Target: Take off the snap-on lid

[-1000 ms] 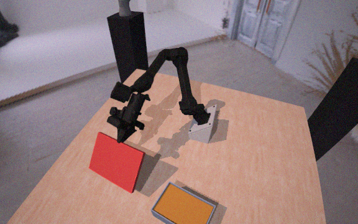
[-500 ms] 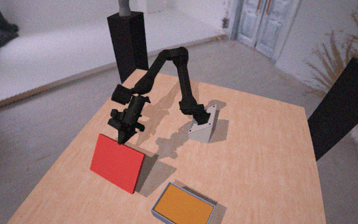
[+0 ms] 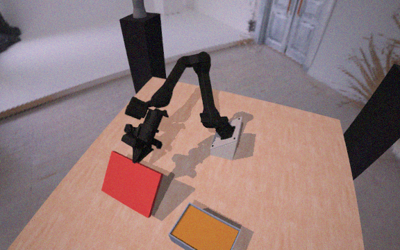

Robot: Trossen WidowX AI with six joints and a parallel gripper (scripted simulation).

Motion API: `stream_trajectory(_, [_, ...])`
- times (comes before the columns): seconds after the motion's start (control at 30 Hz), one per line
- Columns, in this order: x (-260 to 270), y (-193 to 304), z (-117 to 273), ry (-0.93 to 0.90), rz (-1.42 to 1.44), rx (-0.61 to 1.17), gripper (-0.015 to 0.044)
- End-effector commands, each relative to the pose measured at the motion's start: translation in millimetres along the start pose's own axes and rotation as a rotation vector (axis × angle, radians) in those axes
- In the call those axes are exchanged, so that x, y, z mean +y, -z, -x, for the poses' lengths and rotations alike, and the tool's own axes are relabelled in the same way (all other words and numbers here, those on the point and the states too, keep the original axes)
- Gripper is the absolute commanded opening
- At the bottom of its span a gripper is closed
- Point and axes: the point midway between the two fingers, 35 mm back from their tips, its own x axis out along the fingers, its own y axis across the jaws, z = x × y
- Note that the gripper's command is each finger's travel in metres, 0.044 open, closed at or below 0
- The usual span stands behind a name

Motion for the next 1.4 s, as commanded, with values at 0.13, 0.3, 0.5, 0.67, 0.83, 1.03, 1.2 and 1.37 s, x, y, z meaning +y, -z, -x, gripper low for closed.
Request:
stream_trajectory(0.13, [-4, 2, -4, -0.008, 0.005, 0.008, 0.0000])
stream_trajectory(0.3, [-7, 2, -7, -0.008, 0.005, 0.007, 0.0000])
stream_trajectory(0.5, [-11, 2, -10, -0.008, 0.005, 0.007, 0.0000])
stream_trajectory(0.67, [-14, 2, -13, -0.008, 0.006, 0.007, 0.0000])
stream_trajectory(0.83, [-17, 2, -15, -0.009, 0.006, 0.007, 0.0000])
stream_trajectory(1.03, [-20, 2, -18, -0.009, 0.006, 0.007, 0.0000])
stream_trajectory(1.2, [-23, 2, -21, -0.009, 0.006, 0.006, 0.0000])
stream_trajectory(1.37, [-26, 2, -23, -0.009, 0.007, 0.006, 0.0000])
